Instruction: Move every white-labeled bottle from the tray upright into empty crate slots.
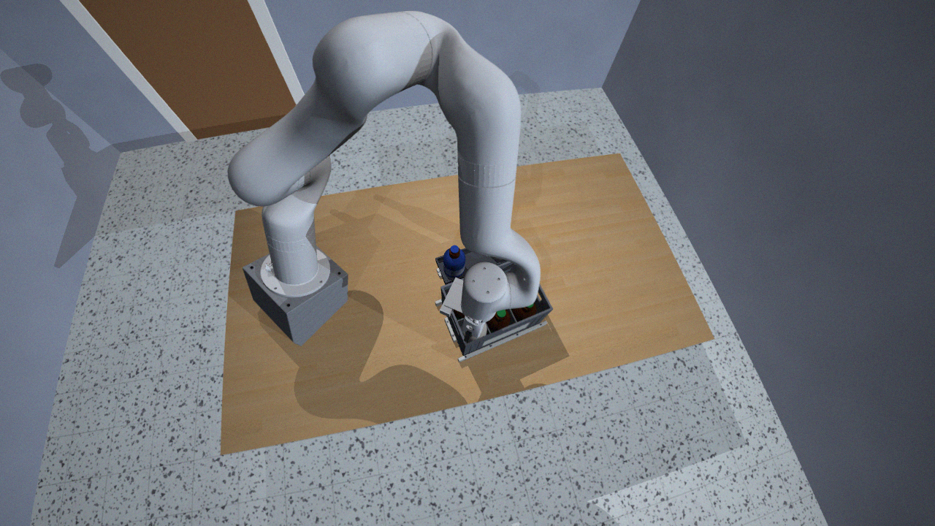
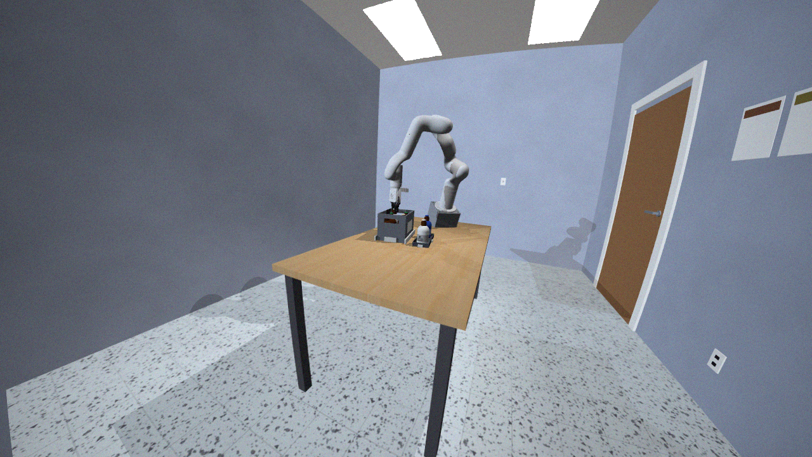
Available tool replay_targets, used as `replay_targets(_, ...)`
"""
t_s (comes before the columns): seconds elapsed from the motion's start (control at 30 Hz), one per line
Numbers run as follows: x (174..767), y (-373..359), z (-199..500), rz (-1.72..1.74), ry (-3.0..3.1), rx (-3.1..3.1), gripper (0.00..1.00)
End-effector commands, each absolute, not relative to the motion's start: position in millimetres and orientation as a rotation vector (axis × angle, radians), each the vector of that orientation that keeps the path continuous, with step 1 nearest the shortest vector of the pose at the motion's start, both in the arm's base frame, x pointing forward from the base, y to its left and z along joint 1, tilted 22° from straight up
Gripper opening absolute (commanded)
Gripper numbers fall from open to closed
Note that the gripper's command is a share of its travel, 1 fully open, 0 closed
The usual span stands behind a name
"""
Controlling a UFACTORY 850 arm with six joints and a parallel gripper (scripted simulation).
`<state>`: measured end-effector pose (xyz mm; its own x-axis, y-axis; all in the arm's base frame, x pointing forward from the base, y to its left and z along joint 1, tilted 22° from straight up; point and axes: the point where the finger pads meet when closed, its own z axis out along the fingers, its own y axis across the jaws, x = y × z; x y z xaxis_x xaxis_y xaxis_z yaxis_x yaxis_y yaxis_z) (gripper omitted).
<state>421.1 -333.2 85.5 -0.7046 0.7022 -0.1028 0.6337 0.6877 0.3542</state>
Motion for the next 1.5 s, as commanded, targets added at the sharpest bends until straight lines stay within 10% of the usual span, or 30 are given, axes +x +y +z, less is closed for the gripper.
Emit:
replay_targets(0.0,421.9,-334.1,85.7,0.431,2.667,1.073,0.00)
replay_targets(1.47,427.0,-331.3,71.2,0.431,2.667,1.073,0.00)
